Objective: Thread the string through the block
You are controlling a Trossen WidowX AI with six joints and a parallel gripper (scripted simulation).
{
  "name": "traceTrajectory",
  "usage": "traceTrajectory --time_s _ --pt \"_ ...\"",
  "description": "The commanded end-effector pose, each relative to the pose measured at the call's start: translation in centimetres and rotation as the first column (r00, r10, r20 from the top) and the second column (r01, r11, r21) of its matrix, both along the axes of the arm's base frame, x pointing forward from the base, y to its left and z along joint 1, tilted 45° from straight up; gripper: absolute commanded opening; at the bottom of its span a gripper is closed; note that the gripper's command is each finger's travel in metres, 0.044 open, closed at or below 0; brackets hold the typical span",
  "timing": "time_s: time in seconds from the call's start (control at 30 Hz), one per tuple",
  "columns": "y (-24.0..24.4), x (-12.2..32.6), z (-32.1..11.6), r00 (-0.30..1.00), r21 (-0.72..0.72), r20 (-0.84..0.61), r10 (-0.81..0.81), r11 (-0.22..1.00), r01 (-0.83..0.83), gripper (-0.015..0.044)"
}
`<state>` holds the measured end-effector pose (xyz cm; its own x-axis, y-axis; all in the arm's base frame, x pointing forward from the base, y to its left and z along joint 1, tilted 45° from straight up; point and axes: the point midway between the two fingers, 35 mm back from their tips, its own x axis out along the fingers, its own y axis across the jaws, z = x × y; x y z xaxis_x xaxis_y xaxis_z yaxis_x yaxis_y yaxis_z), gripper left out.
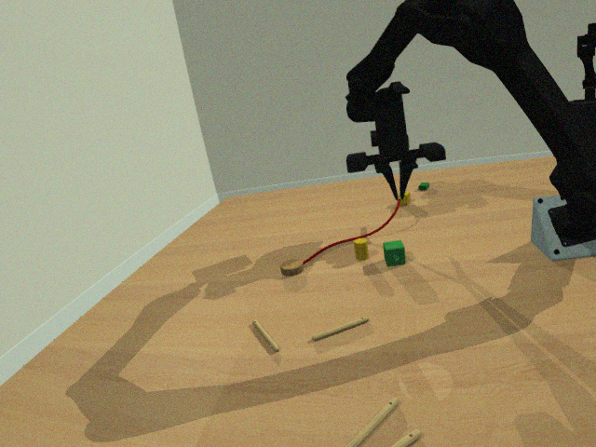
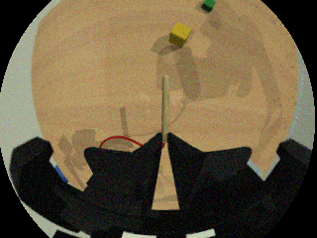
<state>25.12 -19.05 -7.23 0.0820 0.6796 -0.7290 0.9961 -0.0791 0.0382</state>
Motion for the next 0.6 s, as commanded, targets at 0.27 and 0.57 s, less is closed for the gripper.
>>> traceTrajectory --time_s 0.27,0.57 --pt "-0.2 1.3 0.1 0.903 -0.087 0.29 0.318 0.948 -0.306 0.0" --pt "-0.3 2.2 0.2 0.716 -0.204 0.46 0.525 0.847 -0.491 0.0"
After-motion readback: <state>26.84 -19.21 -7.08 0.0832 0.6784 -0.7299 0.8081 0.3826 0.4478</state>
